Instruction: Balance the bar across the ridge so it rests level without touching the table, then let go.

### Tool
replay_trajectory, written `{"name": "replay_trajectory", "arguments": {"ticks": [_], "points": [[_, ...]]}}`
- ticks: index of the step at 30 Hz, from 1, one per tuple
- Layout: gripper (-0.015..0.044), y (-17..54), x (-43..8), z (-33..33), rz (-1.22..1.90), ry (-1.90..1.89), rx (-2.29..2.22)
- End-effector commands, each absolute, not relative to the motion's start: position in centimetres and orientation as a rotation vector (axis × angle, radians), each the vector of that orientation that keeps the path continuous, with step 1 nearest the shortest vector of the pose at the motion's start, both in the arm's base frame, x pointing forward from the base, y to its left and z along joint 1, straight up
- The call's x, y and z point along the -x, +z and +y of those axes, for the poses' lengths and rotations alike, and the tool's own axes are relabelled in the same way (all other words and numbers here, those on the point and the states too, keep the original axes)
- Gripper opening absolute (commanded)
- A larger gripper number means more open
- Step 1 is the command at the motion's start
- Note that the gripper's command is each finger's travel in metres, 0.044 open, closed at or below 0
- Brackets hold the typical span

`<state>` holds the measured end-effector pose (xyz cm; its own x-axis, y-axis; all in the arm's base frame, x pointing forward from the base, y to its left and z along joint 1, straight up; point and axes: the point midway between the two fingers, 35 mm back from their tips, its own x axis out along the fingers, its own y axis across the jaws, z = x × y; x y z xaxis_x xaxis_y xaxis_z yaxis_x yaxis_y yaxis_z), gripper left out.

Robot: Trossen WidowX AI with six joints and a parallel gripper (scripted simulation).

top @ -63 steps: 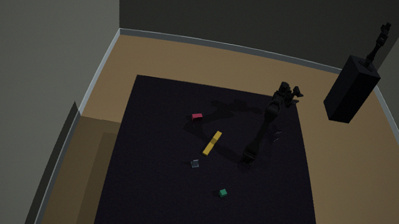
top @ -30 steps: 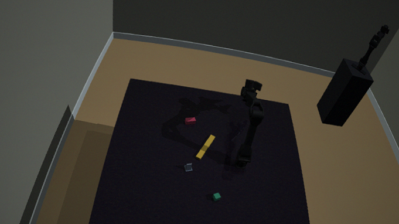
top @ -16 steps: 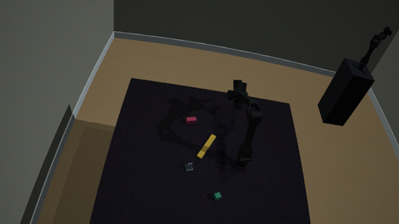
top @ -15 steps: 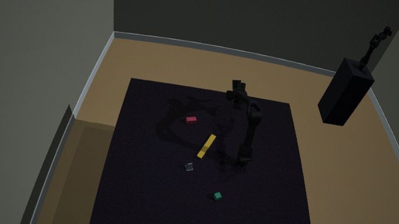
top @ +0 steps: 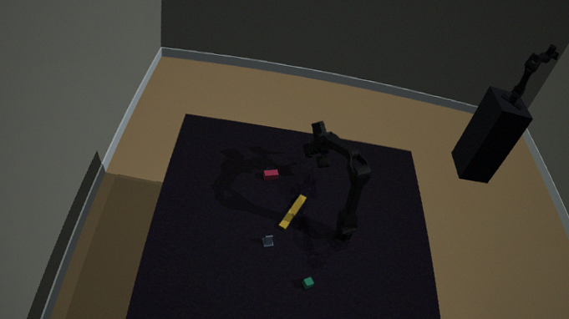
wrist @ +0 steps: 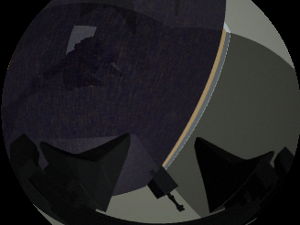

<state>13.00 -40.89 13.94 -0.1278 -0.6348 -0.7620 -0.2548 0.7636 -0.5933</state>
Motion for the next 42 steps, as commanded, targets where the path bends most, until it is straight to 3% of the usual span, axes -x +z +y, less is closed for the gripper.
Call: {"name": "replay_trajectory", "arguments": {"ticks": [1, 21, 42], "points": [[0.0315, 13.4, -15.1, -38.5, 1.682, -0.254, 0.737], [0.0315, 11.8, -22.1, -25.1, 1.525, 0.338, 0.850], [0.0315, 11.7, -22.4, -12.2, 1.375, 0.860, 0.893]]}}
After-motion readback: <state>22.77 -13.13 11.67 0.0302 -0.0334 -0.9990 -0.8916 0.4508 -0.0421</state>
